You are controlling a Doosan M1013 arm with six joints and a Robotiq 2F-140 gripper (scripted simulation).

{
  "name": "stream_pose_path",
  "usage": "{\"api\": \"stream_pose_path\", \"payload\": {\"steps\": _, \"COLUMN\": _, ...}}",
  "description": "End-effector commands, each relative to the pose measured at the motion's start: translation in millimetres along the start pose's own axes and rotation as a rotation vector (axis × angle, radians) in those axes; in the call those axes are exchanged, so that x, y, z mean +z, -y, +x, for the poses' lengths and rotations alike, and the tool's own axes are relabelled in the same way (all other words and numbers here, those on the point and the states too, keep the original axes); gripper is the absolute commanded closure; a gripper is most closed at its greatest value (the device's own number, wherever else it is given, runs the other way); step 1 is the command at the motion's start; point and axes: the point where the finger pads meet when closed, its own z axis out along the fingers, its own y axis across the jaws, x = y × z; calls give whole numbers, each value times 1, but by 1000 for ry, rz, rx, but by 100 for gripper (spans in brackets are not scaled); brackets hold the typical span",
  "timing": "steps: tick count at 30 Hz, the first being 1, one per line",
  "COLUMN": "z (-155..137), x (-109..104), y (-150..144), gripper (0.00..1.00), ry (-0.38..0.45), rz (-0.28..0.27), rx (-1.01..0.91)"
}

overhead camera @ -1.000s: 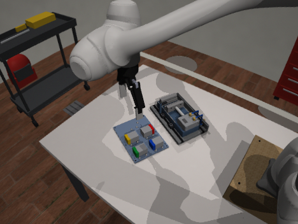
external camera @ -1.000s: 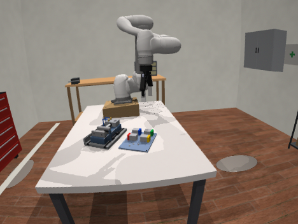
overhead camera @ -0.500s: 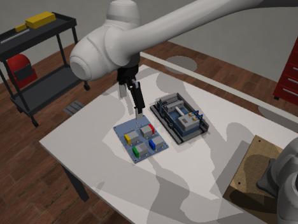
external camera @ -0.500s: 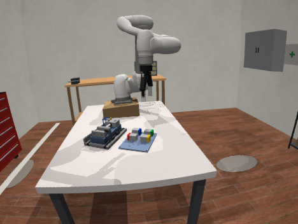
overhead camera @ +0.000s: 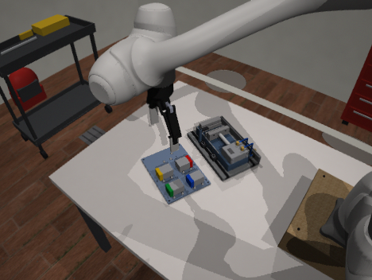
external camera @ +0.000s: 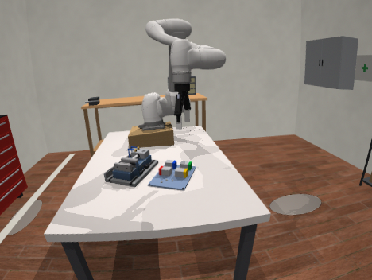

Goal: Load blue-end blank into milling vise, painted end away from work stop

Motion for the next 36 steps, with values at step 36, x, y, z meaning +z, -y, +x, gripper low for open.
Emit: {"api": "stream_pose_path", "payload": {"steps": 36, "z": 3, "x": 28, "y": 0, "gripper": 0, "ry": 0, "rz": 0, "rx": 0}}
